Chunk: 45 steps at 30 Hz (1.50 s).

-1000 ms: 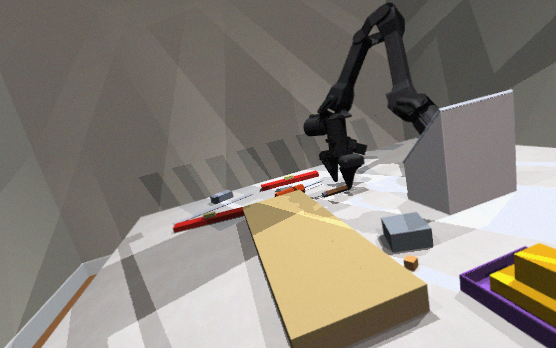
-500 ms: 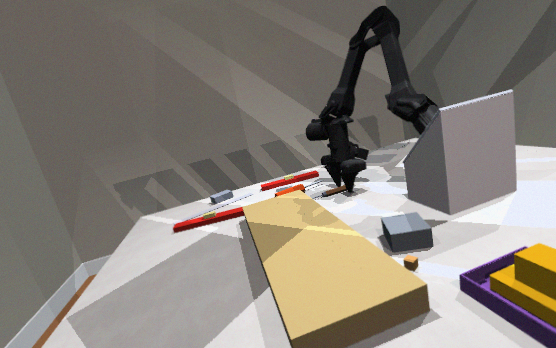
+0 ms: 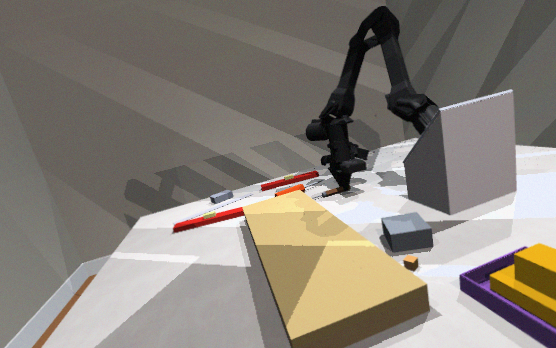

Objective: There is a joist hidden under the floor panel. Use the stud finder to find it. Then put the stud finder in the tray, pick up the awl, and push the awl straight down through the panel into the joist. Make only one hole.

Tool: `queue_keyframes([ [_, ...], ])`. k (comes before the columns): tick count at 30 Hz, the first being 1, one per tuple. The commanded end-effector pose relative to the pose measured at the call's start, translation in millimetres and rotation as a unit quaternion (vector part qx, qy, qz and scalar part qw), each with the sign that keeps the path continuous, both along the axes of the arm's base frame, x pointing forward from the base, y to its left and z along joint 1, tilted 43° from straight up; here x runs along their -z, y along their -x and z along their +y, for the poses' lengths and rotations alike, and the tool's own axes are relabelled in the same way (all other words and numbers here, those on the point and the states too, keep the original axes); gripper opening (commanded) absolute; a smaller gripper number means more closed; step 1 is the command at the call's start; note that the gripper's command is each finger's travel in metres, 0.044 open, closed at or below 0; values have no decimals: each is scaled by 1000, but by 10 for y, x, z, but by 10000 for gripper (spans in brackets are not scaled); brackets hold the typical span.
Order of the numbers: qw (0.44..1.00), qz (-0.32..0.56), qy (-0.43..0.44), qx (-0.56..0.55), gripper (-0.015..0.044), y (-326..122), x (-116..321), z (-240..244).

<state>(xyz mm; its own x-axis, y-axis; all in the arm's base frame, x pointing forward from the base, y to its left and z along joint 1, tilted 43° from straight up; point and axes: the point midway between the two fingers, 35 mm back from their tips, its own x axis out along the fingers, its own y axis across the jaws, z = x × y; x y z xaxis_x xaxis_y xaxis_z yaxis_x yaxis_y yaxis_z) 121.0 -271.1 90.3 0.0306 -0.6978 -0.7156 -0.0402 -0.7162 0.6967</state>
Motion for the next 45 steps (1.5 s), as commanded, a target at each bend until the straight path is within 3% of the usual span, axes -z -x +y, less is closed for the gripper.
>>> queue_keyframes([
  [1,1000,0,-1,-2,0,-14,-16,16],
  [22,1000,-1,-4,-1,0,-76,-825,791],
  [28,1000,4,-5,-9,0,-55,-880,852],
  [45,957,151,-69,-238,0,-166,-824,944],
])
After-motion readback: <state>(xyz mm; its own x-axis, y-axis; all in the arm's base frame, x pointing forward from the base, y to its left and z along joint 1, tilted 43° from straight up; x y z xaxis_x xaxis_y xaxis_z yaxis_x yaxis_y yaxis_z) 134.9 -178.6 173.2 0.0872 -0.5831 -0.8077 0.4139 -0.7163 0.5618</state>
